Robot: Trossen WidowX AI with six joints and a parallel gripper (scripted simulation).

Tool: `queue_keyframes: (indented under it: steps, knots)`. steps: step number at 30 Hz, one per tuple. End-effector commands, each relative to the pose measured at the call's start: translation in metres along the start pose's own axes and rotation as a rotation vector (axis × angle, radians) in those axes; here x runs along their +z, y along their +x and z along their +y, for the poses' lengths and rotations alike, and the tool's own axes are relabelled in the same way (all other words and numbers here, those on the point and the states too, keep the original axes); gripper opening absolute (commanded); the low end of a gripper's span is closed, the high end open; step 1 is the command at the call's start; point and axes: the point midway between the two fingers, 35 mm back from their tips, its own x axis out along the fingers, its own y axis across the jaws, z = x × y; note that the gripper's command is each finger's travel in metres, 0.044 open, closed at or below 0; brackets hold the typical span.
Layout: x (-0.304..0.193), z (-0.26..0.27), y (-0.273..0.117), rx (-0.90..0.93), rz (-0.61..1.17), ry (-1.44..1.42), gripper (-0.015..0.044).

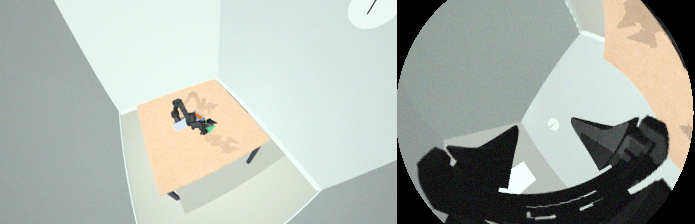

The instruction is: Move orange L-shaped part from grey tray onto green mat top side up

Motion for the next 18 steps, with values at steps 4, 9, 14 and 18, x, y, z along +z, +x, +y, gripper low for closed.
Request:
queue_keyframes:
  steps: [4,9,14,18]
  knots:
    - [-0.002,-0.02,0.006,-0.044,-0.039,-0.128,0.0295]
    - [-0.015,-0.087,0.011,-0.25,-0.125,-0.487,0.018]
    - [-0.029,-0.159,-0.001,-0.509,-0.132,-0.866,0.018]
    - [-0.036,-0.198,-0.017,-0.664,-0.095,-1.069,0.018]
